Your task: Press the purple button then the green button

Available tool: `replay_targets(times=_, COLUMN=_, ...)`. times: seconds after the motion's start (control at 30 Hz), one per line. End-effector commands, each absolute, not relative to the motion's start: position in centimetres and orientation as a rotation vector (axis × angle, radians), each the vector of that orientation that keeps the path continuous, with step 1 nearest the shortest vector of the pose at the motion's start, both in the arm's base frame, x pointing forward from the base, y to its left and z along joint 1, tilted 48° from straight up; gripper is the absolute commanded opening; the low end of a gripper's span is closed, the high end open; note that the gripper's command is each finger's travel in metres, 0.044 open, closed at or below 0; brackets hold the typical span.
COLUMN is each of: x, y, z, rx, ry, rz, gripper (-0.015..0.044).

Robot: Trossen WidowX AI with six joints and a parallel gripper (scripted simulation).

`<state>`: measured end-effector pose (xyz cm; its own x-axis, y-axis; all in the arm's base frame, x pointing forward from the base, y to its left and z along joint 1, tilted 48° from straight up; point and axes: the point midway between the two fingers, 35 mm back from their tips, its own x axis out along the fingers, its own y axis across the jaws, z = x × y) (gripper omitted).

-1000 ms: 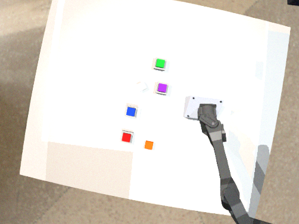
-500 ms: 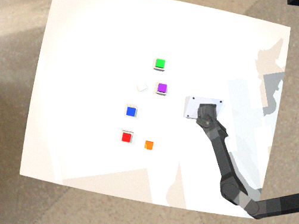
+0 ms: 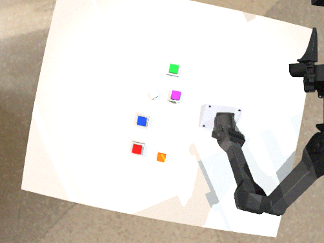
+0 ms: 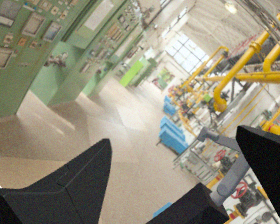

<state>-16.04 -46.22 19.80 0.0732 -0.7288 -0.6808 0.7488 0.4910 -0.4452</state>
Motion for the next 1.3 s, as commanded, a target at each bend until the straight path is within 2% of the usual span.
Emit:
replay_targets(times=0.0, x=-9.8, y=-45.8, z=15.6, rx=0.117, ry=0.997, rz=-0.927, gripper=0.0400)
replay_targets(times=0.27, x=3.2, y=-40.7, z=7.7, rx=0.314, ry=1.033, rz=-0.516, gripper=0.0400)
replay_targets(times=0.57, x=14.2, y=-27.9, z=1.3, rx=0.546, ry=1.165, rz=-0.008, gripper=0.0400)
replay_targets(times=0.83, x=17.3, y=-13.2, z=-0.8, rx=0.753, ry=1.393, rz=0.450, gripper=0.0400)
replay_targets(times=1.03, x=17.2, y=-11.3, z=-0.7, rx=0.779, ry=1.432, rz=0.507, gripper=0.0400)
replay_targets(times=1.27, x=17.8, y=-6.8, z=-4.9, rx=0.780, ry=1.431, rz=0.508, gripper=0.0216)
